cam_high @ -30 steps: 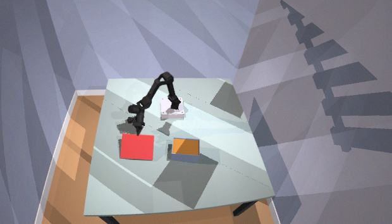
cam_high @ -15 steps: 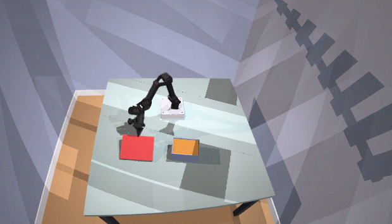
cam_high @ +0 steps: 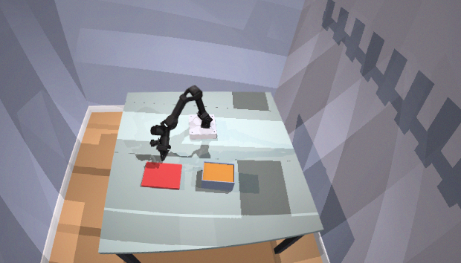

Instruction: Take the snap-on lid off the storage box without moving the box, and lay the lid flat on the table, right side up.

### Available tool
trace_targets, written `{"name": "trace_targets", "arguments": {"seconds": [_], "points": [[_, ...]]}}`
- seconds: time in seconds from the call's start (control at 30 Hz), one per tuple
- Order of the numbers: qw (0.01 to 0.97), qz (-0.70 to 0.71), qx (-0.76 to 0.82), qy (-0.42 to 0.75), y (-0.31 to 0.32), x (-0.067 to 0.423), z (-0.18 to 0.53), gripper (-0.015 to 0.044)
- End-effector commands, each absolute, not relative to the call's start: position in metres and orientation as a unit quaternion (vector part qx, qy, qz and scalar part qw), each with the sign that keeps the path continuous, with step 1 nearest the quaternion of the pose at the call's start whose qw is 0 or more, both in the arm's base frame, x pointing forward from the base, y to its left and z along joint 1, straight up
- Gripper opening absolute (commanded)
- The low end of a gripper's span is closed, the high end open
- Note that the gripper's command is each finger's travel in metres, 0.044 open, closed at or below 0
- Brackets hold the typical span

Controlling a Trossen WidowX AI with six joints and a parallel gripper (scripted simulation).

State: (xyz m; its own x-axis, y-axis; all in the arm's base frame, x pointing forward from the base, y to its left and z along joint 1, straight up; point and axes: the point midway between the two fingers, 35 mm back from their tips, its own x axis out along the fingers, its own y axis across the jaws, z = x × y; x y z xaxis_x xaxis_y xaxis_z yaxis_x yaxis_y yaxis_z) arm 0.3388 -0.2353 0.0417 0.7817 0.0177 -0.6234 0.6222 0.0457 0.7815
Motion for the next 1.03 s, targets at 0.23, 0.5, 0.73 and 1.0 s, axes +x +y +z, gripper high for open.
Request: {"name": "trace_targets", "arguments": {"seconds": [0.23, 0.5, 0.73, 1.0], "points": [[0.679, -0.224, 0.655, 0.245, -0.236, 0.326, 0.041, 0.044], [0.679, -0.224, 0.654, 0.245, -0.237, 0.31, 0.041, 0.044], [0.679, -0.225, 0.654, 0.246, -0.237, 0.296, 0.04, 0.044], [0.679, -0.225, 0.654, 0.246, -0.238, 0.28, 0.04, 0.044]]}}
